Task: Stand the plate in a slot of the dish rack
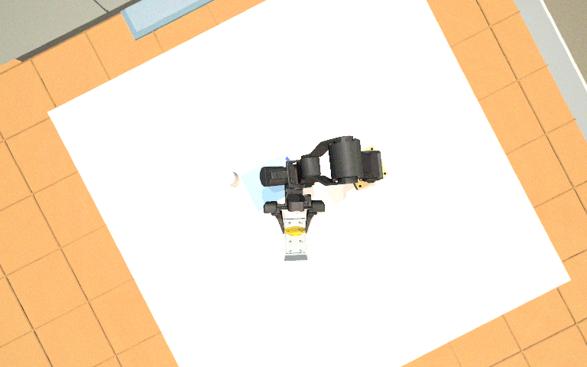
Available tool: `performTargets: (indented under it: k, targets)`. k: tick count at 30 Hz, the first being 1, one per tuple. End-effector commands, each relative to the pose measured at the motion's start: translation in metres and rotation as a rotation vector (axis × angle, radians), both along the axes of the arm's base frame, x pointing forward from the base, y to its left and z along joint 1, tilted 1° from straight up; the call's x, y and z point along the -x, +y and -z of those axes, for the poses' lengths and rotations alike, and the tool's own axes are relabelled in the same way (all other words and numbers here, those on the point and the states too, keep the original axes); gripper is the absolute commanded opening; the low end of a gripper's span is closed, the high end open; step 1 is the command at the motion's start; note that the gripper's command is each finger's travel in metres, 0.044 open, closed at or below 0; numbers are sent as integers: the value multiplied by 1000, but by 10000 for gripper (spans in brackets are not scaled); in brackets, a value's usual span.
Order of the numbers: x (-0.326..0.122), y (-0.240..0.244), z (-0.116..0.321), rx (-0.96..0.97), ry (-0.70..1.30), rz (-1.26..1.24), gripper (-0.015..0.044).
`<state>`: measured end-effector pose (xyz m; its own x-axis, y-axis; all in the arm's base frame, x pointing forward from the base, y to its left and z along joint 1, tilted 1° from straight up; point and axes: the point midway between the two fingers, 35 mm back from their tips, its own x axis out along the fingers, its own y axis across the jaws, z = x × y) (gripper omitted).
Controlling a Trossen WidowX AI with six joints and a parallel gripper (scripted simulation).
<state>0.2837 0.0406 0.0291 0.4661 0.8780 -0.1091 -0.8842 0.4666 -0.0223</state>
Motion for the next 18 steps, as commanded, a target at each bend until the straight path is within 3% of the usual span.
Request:
performTargets:
  k: [1,8,18]
  targets:
    - [0,0,0,0,0,0,210]
    - [0,0,0,0,0,0,394]
    - [-2,-1,-6,0,-1,-1,400]
